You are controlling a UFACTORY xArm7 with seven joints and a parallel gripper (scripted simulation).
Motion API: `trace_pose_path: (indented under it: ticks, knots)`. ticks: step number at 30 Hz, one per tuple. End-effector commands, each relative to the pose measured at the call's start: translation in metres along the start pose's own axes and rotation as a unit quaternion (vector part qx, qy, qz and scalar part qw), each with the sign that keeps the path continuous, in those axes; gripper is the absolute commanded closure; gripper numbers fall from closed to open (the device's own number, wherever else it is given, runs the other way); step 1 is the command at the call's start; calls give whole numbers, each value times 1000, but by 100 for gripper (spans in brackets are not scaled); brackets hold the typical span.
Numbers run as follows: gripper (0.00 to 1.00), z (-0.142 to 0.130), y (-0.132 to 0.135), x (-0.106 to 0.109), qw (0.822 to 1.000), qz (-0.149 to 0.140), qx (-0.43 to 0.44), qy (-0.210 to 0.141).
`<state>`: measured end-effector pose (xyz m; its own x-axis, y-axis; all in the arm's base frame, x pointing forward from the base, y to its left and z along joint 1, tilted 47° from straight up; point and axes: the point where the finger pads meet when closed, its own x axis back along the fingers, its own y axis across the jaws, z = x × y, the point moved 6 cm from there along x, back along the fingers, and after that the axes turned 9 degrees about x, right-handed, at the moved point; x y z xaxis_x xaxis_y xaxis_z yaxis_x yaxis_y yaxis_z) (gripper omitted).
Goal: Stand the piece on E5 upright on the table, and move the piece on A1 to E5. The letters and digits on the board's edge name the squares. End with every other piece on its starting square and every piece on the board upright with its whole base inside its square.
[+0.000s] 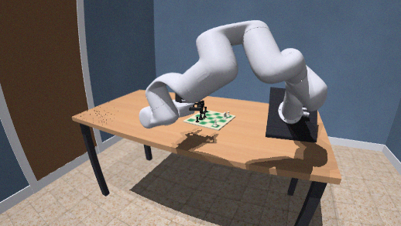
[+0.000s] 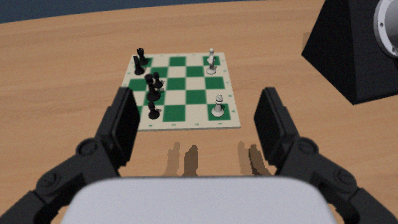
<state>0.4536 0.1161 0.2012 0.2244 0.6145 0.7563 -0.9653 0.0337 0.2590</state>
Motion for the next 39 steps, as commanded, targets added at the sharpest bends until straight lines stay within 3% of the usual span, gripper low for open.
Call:
trace_pose_path:
  ticks: [1,2,3,4,6,7,9,10,15,16,18,19,22,23,26,27,32,33,36,37,39]
  knots:
    - [0,6,-14,-36,996,-58,-10,-66]
    - [0,7,-20,-51,992,-81,-15,-96]
    - [0,7,-20,-51,992,-81,-15,-96]
    - [0,9,-26,-68,985,-105,-22,-131]
    - [0,9,-26,-68,985,-105,-22,-131]
    - [0,11,-33,-87,976,-129,-31,-171]
    - [0,11,-33,-87,976,-129,-31,-171]
    - [0,14,-41,-106,964,-152,-42,-215]
    - [0,14,-41,-106,964,-152,-42,-215]
    - [0,17,-48,-127,948,-172,-56,-261]
    - [0,17,-48,-127,948,-172,-56,-261]
    - [0,21,-56,-148,929,-189,-72,-310]
    - [0,21,-56,-148,929,-189,-72,-310]
    - [0,26,-64,-169,907,-203,-91,-358]
    - [0,26,-64,-169,907,-203,-91,-358]
    - [0,32,-71,-191,882,-212,-112,-406]
    - [0,32,-71,-191,882,-212,-112,-406]
    - [0,39,-78,-211,855,-217,-134,-451]
    - [0,39,-78,-211,855,-217,-134,-451]
    - [0,46,-85,-232,828,-218,-158,-492]
    - [0,46,-85,-232,828,-218,-158,-492]
